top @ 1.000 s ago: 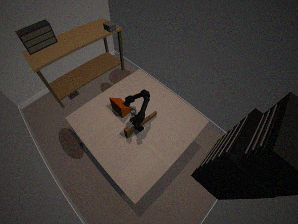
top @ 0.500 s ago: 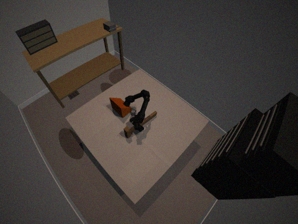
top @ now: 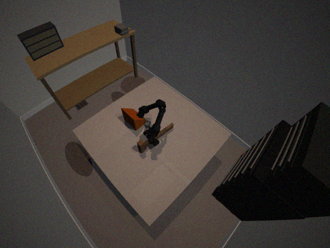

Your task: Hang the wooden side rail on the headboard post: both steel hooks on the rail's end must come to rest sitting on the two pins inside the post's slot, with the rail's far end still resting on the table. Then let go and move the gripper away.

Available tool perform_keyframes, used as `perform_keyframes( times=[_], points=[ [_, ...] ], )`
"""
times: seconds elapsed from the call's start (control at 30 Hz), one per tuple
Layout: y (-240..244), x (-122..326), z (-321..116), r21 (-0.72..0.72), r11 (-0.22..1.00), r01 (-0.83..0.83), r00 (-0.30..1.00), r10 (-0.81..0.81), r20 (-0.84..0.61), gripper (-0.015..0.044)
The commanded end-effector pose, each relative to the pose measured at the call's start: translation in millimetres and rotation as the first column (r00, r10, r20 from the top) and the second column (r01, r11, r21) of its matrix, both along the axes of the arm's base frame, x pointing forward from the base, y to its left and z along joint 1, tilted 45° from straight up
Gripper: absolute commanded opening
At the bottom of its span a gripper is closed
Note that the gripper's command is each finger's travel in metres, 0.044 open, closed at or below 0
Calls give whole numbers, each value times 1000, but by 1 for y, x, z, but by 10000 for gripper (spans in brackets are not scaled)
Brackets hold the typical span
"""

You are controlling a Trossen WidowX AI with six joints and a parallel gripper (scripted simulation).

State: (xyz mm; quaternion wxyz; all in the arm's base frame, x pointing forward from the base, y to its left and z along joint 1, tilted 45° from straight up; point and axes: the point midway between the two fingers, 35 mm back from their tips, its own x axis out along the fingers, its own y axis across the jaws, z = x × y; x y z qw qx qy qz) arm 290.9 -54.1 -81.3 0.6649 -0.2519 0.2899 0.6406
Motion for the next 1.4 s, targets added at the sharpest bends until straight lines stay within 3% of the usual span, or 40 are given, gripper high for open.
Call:
perform_keyframes(
  times=[0.0, 1.37],
  points=[
    [-5, 2, -1, -9, 1000, 4, 1000, -4, 10, 0],
    [-7, 3, -3, -10, 1000, 4, 1000, -4, 10, 0]
  ],
)
